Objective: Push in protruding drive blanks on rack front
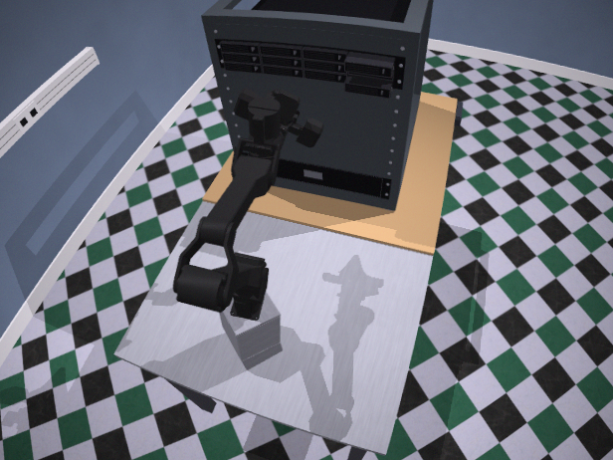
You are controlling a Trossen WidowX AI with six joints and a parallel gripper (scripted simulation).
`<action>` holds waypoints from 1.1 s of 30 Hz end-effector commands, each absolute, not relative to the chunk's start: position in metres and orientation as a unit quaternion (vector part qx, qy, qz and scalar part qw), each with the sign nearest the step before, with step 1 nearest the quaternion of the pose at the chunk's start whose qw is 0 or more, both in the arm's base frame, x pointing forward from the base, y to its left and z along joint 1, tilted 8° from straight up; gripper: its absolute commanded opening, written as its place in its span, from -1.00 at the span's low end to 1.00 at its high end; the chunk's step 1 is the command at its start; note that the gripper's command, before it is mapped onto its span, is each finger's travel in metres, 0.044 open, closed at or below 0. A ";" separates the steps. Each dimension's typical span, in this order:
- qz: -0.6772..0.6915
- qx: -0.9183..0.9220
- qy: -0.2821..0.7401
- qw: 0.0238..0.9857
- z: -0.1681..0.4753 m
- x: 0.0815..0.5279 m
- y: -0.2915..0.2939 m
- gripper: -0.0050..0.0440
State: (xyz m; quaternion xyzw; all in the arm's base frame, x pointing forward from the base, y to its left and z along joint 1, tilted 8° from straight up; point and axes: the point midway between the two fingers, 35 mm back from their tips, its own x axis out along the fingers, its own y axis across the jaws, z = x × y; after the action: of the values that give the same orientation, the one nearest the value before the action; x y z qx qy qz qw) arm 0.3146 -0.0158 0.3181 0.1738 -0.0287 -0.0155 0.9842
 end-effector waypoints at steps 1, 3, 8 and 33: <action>-0.016 0.239 -0.039 0.970 0.319 0.310 -0.022 -1.00; -0.018 0.274 -0.041 0.961 0.319 0.310 -0.025 -1.00; -0.021 0.359 -0.049 0.932 0.318 0.307 -0.033 -1.00; -0.022 0.628 -0.082 0.774 0.313 0.297 -0.059 -1.00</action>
State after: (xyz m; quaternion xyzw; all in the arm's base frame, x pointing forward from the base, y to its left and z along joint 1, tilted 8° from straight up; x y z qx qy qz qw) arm 0.3004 -0.0569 0.3111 0.6008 -0.0756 -0.0294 0.7952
